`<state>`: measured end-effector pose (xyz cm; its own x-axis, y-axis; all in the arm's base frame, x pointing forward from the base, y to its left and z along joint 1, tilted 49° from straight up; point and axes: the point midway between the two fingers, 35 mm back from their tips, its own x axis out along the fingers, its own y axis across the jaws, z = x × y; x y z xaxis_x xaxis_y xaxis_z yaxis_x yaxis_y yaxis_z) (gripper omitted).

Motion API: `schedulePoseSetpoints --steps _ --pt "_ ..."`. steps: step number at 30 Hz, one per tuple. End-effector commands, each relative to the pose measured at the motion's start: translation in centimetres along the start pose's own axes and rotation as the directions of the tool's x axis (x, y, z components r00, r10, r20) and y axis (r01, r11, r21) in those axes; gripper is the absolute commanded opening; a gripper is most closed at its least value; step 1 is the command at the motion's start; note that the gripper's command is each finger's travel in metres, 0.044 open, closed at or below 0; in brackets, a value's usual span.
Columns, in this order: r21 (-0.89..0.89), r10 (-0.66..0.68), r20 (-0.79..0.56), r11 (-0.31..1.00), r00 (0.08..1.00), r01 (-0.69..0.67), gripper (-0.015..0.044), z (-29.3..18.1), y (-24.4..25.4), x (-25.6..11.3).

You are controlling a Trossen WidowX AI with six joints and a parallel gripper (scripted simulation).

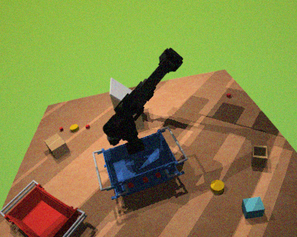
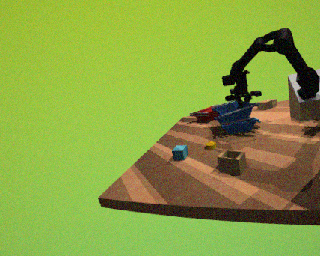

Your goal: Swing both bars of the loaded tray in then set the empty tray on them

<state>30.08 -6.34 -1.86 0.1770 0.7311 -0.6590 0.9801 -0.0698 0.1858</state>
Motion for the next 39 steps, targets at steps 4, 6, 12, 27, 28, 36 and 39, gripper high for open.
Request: schedulePoseSetpoints --steps 4,6,12,27,28,36,39 --pt "0.002 -0.029 0.0 1.0 1.0 0.029 0.0 -0.28 -0.34 0.59" --pt "0.002 -0.029 0.0 1.0 1.0 0.029 0.0 -0.28 -0.34 0.59" --pt "0.002 -0.029 0.0 1.0 1.0 0.029 0.0 -0.28 -0.34 0.59" --pt "0.002 -0.029 0.0 1.0 1.0 0.029 0.0 -0.28 -0.34 0.59" --pt "0.002 -0.029 0.0 1.0 1.0 0.029 0.0 -0.28 -0.34 0.59" --pt "0.0 -0.003 0.0 1.0 1.0 0.003 0.0 -0.03 -0.06 0.16" --pt "0.001 -0.014 0.0 1.0 1.0 0.014 0.0 -0.14 -0.26 0.68"
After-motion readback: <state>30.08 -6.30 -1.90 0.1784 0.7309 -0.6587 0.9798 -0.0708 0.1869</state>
